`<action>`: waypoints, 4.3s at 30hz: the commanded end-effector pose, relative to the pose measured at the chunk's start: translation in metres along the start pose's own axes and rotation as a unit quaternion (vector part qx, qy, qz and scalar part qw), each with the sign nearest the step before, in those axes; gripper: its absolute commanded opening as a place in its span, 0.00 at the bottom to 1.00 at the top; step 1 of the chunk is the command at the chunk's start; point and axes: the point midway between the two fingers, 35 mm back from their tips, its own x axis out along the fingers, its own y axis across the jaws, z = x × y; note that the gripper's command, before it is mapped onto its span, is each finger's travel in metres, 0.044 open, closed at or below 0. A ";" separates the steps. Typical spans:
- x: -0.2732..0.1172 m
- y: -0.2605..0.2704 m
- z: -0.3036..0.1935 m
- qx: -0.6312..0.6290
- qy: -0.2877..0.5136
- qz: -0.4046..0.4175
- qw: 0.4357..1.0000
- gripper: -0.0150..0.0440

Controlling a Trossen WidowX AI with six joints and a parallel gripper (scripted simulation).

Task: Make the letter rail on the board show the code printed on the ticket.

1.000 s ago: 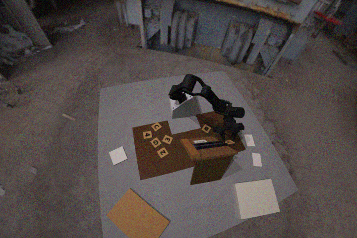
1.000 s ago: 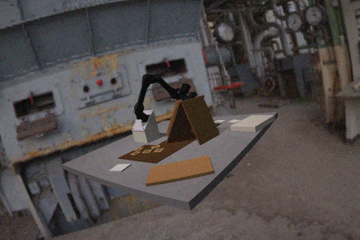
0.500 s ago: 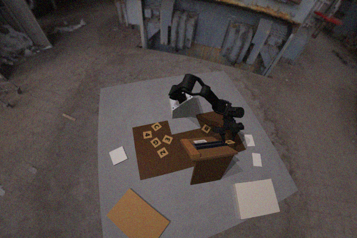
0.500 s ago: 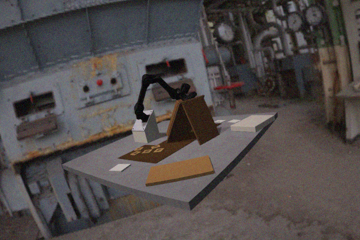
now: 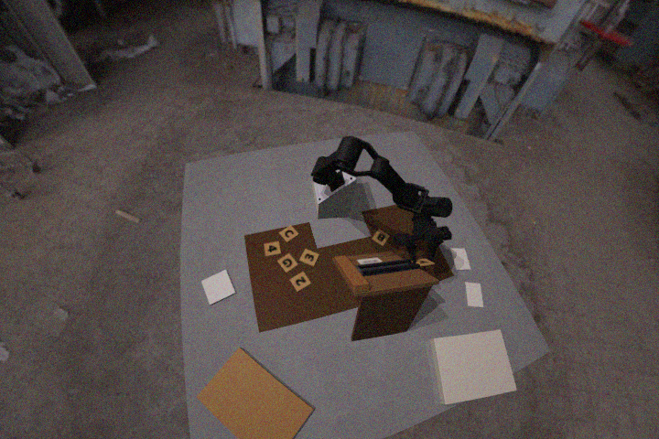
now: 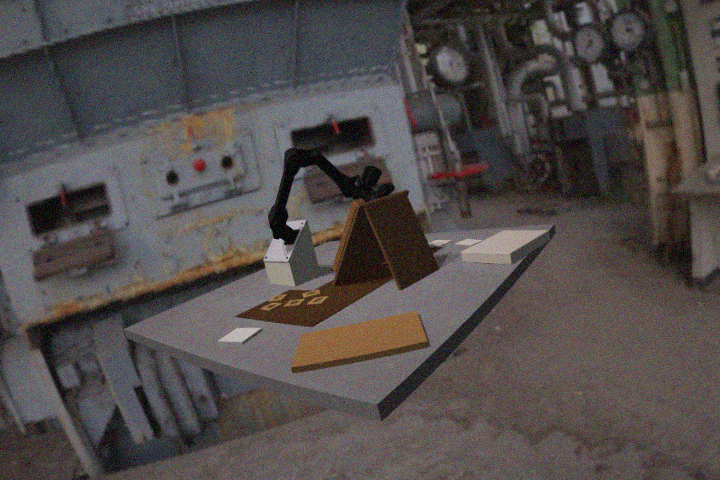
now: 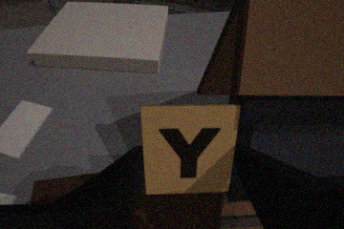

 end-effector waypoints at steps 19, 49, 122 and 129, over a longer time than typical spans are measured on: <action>0.000 0.010 0.000 0.002 -0.001 -0.002 1.000 0.25; 0.000 0.023 0.001 0.003 -0.001 -0.002 1.000 0.25; 0.000 0.053 0.002 0.004 -0.001 -0.001 1.000 0.25; 0.000 0.056 0.002 0.004 -0.001 -0.001 1.000 0.25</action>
